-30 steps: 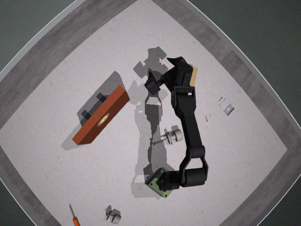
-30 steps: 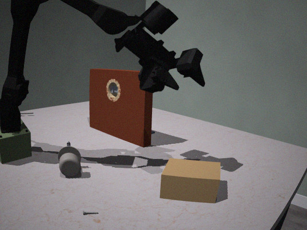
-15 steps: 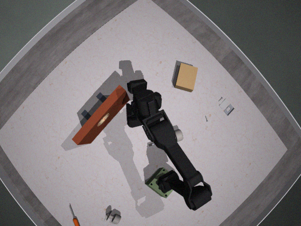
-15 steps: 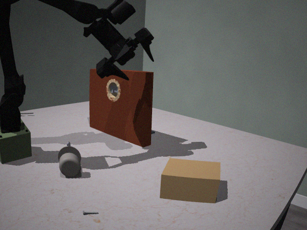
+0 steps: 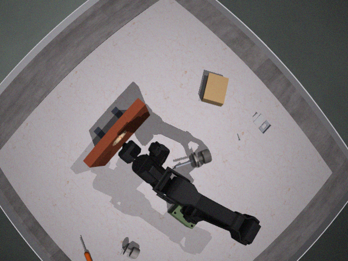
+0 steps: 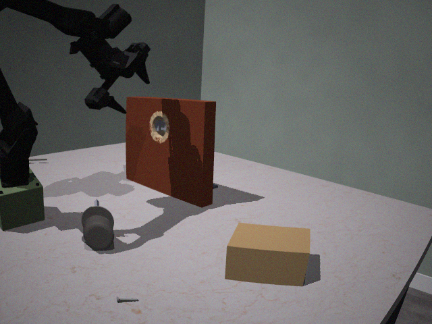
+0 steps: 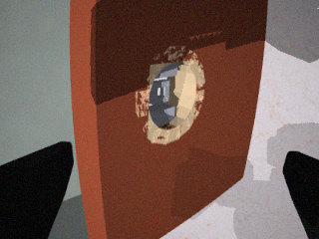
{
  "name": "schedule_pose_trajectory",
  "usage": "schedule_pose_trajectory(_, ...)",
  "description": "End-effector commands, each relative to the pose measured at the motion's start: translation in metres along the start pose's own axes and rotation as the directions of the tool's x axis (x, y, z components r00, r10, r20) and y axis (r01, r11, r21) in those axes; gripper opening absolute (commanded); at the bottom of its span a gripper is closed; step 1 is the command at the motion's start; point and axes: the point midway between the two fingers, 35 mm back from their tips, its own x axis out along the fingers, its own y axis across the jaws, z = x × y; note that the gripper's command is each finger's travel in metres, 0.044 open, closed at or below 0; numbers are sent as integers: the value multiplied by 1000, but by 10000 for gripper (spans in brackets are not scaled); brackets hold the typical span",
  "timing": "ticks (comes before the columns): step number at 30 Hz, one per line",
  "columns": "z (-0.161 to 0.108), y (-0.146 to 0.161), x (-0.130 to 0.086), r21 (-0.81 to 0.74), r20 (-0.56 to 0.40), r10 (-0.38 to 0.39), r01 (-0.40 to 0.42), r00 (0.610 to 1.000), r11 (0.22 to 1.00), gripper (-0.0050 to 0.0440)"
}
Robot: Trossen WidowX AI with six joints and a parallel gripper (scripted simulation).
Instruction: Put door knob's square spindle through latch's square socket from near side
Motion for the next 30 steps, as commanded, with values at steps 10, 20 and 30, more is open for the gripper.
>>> schedule_pose_trajectory(10, -3, -5, -2, -17, 8, -7, 7, 1000, 1000, 440)
schedule_pose_trajectory(20, -2, -3, 2, -17, 8, -7, 7, 1000, 1000, 440)
schedule_pose_trajectory(30, -3, -3, 8, -17, 8, -7, 7, 1000, 1000, 440)
